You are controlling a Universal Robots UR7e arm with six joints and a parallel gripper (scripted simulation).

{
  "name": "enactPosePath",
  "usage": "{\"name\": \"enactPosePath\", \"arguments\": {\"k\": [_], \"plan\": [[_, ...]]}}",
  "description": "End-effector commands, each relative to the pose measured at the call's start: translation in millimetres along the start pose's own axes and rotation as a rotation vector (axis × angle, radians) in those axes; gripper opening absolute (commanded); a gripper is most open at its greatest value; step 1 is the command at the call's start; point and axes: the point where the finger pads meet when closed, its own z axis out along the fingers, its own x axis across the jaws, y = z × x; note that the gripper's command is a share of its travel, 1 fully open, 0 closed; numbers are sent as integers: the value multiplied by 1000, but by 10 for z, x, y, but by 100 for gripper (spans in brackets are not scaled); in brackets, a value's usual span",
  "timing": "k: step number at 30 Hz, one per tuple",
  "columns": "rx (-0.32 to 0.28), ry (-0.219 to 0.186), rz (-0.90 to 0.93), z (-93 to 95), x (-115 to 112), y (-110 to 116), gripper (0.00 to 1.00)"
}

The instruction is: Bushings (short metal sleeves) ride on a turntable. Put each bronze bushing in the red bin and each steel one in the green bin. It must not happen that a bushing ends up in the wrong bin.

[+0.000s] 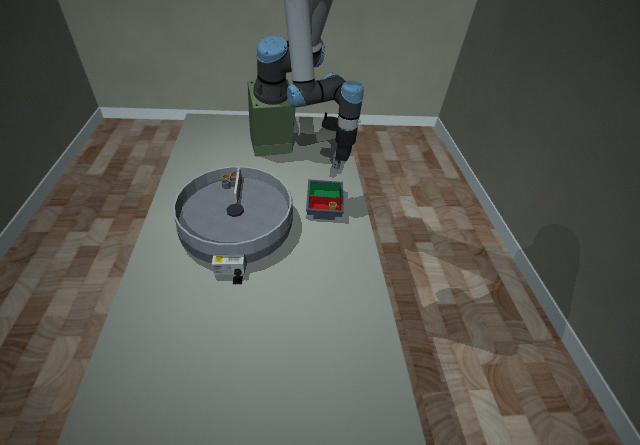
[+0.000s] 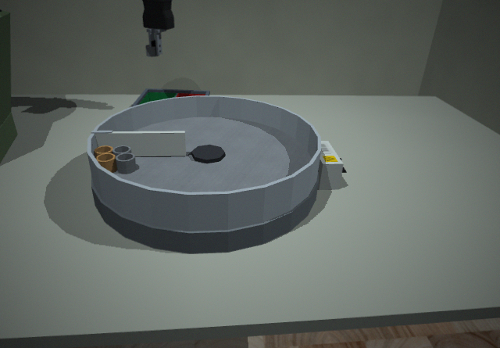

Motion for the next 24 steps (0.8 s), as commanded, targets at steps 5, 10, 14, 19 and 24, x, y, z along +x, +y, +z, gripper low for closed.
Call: {"name": "enactPosePath", "arguments": {"k": [5,10,14,19,24], "plan": [[-2,-1,0,-7,-3,1,0],[-2,-1,0,95,-3,2,0],[-2,-1,0,247,-3,2,0],[-2,-1,0,348,-4,2,0],[-2,-1,0,500,-4,3,0]]}}
